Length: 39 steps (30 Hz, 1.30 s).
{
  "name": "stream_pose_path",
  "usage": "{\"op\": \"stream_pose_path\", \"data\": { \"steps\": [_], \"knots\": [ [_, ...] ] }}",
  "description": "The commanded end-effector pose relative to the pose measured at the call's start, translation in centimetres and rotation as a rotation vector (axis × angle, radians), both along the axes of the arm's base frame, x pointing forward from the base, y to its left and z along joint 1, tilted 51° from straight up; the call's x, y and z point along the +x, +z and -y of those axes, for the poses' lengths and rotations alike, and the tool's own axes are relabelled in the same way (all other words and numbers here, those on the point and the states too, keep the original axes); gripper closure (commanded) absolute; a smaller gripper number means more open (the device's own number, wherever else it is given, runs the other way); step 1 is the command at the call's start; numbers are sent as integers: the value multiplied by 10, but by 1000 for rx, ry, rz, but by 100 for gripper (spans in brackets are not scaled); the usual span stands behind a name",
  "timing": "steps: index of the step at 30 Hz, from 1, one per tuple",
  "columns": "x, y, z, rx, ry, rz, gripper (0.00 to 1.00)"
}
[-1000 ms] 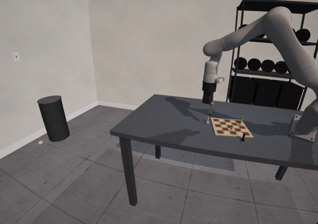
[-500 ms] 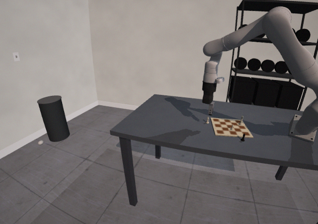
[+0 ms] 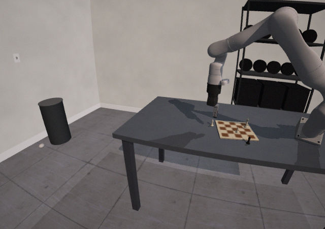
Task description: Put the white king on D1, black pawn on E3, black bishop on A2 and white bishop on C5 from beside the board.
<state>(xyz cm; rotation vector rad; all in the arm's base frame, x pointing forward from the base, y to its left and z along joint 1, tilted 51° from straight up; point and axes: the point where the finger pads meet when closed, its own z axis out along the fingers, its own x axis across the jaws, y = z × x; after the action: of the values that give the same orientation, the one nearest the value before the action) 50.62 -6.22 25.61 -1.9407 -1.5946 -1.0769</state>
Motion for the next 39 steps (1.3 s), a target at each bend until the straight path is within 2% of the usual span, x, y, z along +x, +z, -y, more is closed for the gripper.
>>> {"op": "stream_pose_path", "data": {
  "steps": [1, 9, 20, 22, 30, 35, 39],
  "knots": [
    [-2, 0, 5, -4, -5, -5, 100],
    [-8, -12, 14, -16, 14, 18, 100],
    [-43, -68, 53, -72, 111, 131, 100],
    [-43, -68, 53, -72, 111, 131, 100],
    [-75, -108, 77, -107, 191, 224, 100],
    [-88, -122, 84, -119, 222, 261, 100],
    [-91, -126, 86, -121, 229, 269, 100]
  ]
}}
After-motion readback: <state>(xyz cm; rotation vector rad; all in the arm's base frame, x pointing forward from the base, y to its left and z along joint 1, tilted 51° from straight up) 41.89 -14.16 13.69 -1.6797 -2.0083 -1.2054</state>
